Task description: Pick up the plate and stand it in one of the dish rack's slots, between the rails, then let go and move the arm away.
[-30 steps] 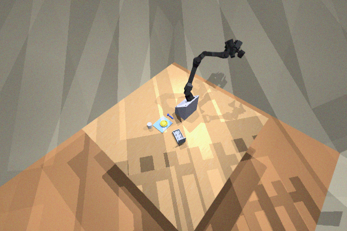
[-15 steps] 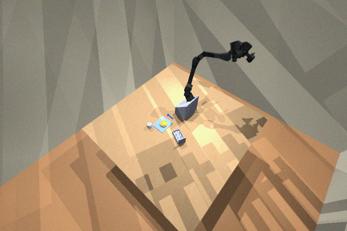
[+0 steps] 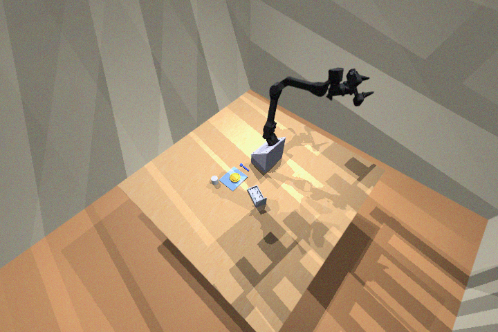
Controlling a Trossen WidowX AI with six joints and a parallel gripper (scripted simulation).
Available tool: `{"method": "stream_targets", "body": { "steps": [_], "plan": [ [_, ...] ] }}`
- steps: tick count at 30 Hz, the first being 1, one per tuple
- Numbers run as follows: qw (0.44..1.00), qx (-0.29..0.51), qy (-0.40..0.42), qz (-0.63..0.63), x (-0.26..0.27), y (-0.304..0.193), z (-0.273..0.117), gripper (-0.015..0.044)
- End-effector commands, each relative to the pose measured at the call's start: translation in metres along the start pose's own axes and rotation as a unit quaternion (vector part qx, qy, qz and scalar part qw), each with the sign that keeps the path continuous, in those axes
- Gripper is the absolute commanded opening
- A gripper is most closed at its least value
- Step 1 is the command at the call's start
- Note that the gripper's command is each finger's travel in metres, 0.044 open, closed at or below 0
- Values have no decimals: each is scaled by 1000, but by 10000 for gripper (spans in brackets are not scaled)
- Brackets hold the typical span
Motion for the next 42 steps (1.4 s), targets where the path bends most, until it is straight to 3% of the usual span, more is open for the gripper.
{"method": "stream_targets", "body": {
  "steps": [1, 22, 42],
  "plan": [
    [997, -30, -70, 15, -47, 18, -32, 400],
    [914, -113, -376, 101, -219, 39, -225, 400],
    [732, -99, -630, 238, -308, -47, -439, 400]
  ]
}}
Point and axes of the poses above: the point midway between the two fingers, 35 mm back from their tips, its own z axis out along the fingers, its own x axis across the jaws, y = z × x, the point moved 7 cm from there along -z, back along the fingers, and after that the axes turned 4 degrees about -z, right-handed, at the moved point
